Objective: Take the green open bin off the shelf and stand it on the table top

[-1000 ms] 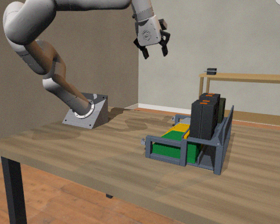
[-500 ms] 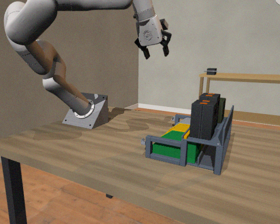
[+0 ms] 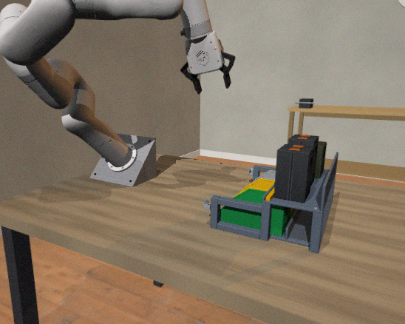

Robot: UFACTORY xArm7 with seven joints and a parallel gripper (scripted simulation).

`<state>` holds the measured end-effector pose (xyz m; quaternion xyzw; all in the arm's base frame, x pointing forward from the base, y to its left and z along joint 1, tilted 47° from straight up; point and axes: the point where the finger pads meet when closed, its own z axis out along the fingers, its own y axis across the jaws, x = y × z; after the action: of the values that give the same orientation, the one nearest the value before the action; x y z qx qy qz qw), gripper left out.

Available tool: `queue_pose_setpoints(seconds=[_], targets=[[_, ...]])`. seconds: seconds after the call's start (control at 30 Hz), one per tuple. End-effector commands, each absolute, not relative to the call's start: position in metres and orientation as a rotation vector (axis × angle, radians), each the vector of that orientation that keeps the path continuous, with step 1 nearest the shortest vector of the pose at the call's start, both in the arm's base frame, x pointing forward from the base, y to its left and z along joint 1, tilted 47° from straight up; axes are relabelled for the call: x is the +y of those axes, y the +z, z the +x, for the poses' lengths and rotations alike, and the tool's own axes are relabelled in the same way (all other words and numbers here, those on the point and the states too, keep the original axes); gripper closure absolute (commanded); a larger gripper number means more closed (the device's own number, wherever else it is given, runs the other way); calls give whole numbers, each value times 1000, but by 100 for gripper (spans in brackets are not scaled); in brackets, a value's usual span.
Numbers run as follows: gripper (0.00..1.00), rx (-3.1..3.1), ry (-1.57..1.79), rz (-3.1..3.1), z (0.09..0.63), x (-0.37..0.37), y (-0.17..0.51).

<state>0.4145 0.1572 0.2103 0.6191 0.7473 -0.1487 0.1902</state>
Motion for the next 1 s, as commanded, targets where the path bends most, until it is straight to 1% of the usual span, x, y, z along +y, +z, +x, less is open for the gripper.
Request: queue_pose_setpoints(seconds=[0.0, 0.1, 0.27, 0.67, 0.83, 0.97], targets=[[0, 2104, -413, 1735, 414, 159, 211], [0, 2104, -413, 1735, 414, 159, 211], [0, 2276, -565, 1453, 370, 142, 197], [0, 2276, -565, 1453, 370, 142, 197], [0, 2414, -709, 1149, 325, 126, 183], [0, 2414, -709, 1149, 325, 126, 183]])
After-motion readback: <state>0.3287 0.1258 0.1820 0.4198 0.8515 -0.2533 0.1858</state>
